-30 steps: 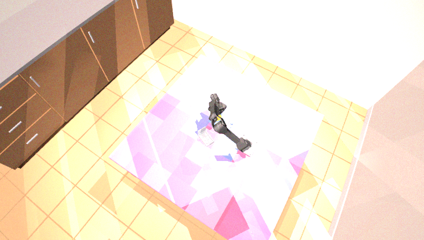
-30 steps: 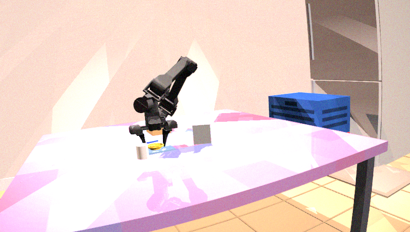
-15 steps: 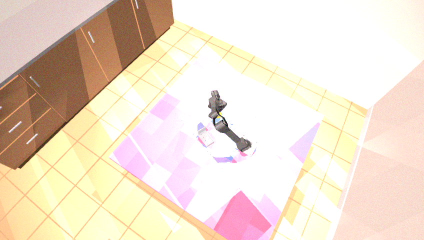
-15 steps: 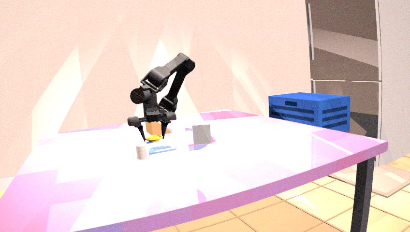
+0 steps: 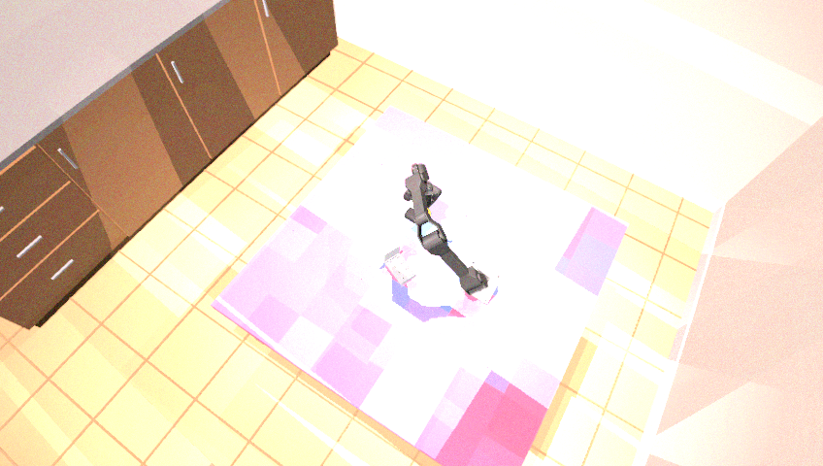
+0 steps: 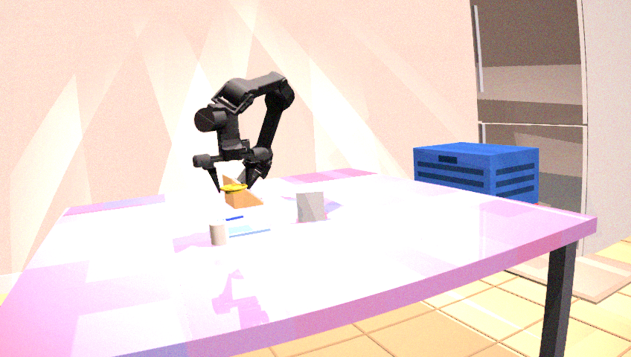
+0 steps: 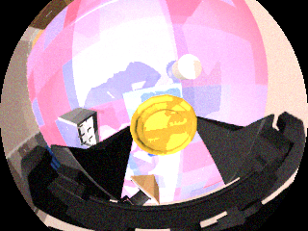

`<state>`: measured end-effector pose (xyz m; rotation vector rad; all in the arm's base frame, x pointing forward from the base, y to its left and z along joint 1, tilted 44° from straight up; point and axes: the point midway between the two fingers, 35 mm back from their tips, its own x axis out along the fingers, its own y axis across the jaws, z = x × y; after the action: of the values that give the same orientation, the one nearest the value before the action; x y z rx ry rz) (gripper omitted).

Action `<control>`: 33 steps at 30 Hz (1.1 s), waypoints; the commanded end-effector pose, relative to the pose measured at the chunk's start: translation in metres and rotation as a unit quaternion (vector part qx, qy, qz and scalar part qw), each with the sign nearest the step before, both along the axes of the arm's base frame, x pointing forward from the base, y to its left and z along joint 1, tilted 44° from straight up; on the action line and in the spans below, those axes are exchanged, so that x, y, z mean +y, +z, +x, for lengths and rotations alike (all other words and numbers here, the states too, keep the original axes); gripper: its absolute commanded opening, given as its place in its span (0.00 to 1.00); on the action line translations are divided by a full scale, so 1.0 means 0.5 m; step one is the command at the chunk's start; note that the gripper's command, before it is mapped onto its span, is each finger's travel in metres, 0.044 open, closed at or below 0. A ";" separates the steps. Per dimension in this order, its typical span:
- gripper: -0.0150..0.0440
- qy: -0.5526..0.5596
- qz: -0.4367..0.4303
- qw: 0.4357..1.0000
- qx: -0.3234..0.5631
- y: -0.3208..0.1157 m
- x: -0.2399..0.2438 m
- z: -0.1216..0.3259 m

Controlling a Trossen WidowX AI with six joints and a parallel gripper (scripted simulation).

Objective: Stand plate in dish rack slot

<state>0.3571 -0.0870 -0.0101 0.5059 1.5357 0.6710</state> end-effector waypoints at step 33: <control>0.25 -0.261 -0.037 0.939 0.223 0.242 0.082 -0.050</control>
<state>0.3392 -0.0566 0.1027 0.9450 1.7077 0.1531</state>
